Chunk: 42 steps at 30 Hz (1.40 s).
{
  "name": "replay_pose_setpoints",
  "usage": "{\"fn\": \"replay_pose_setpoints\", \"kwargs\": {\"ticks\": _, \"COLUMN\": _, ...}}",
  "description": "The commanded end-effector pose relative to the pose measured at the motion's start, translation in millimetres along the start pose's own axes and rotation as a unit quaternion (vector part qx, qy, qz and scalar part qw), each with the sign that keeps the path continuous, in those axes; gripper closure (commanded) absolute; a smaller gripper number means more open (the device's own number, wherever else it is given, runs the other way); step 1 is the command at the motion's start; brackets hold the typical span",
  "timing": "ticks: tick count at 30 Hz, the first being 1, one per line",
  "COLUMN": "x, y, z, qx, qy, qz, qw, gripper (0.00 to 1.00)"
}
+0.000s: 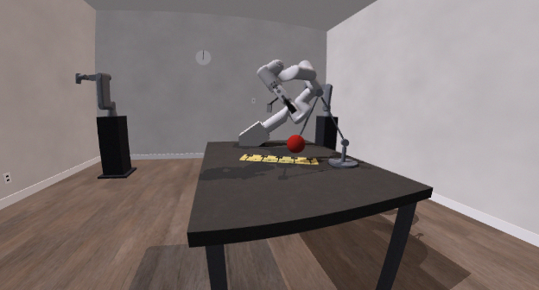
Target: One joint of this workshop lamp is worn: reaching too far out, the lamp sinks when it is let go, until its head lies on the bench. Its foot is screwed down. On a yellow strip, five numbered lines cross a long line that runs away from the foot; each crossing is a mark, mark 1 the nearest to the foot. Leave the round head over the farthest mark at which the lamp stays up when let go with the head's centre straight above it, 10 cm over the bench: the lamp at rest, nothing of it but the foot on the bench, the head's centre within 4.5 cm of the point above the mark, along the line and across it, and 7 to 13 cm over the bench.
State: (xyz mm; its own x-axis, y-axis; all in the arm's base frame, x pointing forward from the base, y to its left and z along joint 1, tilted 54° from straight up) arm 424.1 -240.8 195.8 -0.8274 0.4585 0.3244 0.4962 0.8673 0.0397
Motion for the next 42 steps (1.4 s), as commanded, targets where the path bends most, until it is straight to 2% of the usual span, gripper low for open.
{"fn": "replay_pose_setpoints", "kwargs": {"ticks": 1, "x": 0, "y": 7, "z": -1, "qx": 0.0, "qy": -0.002, "qz": 0.003, "qw": 1.0, "gripper": 0.0}}
{"fn": "replay_pose_setpoints", "kwargs": {"ticks": 39, "x": 0, "y": 94, "z": -1, "qx": 0.003, "qy": -0.001, "qz": 0.002, "qw": 1.0, "gripper": 0.0}}
{"fn": "replay_pose_setpoints", "kwargs": {"ticks": 42, "x": 0, "y": 94, "z": -1, "qx": 0.003, "qy": -0.001, "qz": 0.002, "qw": 1.0, "gripper": 0.0}}
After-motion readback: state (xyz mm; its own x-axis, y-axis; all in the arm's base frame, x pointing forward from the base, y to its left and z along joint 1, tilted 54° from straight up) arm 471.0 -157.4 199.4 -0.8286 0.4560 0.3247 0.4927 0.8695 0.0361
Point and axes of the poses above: the point where the finger pads meet when closed, its own y axis out along the fingers, its own x axis across the jaws, z = x × y, the point moved 1 cm from there along -y, back along the fingers, and after that the axes turned 9 degrees about y, right-handed, at the moved point
